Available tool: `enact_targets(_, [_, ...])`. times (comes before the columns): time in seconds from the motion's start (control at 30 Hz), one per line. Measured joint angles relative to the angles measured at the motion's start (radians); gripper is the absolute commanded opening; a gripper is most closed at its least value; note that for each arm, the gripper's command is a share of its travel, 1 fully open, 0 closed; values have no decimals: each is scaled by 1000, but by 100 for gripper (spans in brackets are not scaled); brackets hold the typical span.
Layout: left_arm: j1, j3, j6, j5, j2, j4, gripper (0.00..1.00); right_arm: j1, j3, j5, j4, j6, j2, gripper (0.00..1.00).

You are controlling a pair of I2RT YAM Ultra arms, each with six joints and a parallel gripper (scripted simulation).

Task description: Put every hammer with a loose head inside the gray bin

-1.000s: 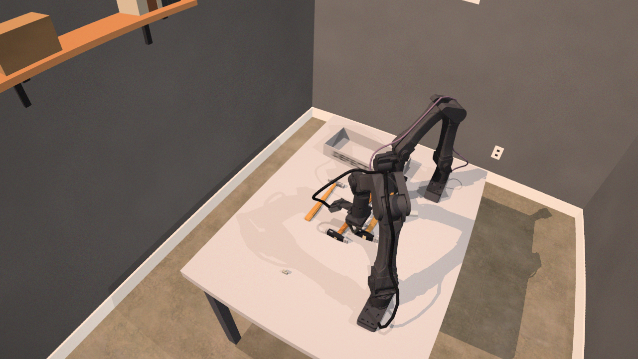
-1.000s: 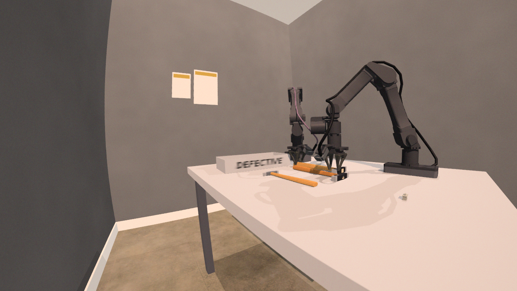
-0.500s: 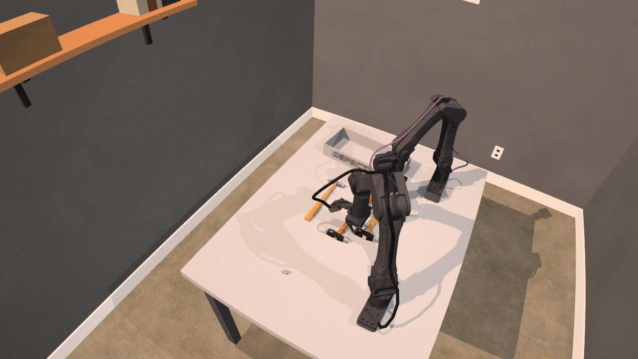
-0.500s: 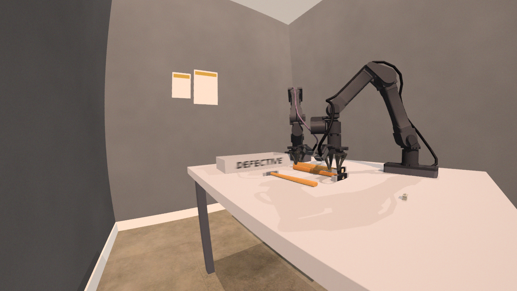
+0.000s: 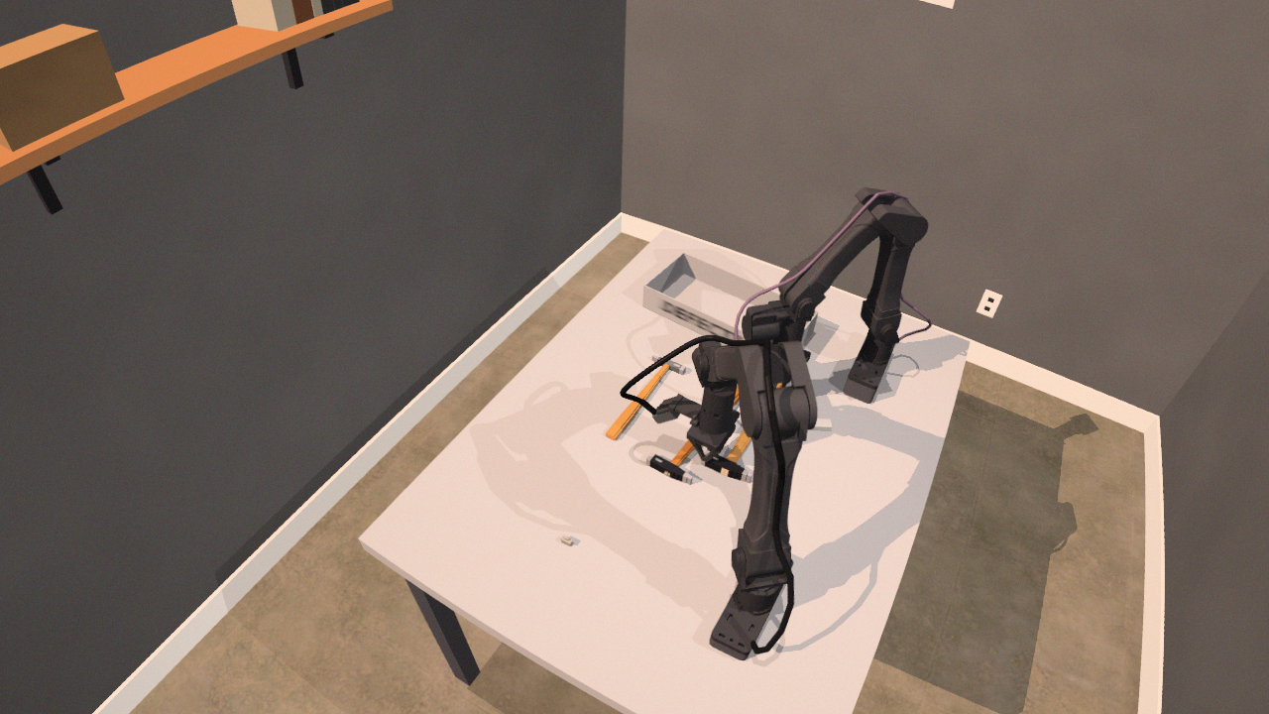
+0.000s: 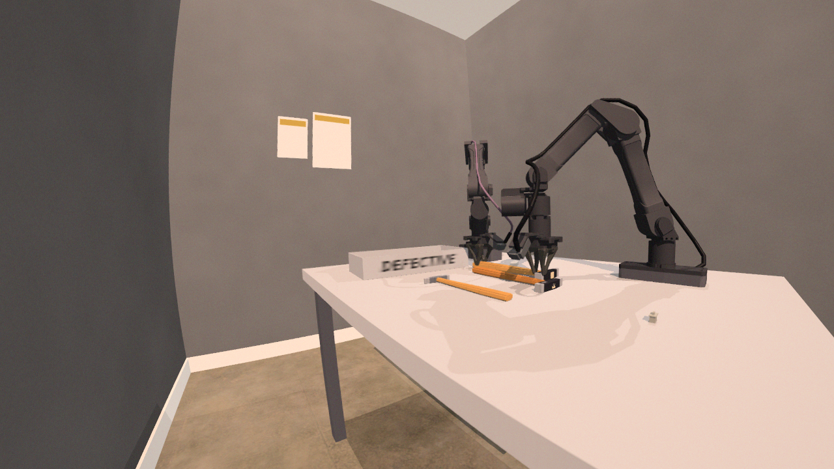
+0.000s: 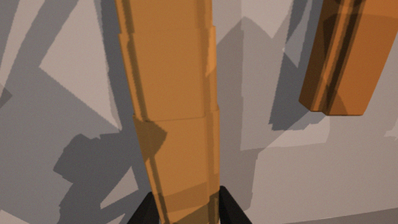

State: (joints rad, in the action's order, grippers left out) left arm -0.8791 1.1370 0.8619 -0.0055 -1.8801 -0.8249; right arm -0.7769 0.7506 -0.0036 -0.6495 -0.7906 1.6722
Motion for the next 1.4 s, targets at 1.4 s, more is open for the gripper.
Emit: enact_targets(1.4, [7, -2, 2, 3, -1, -3, 16, 0, 1, 6, -2, 0, 0, 26])
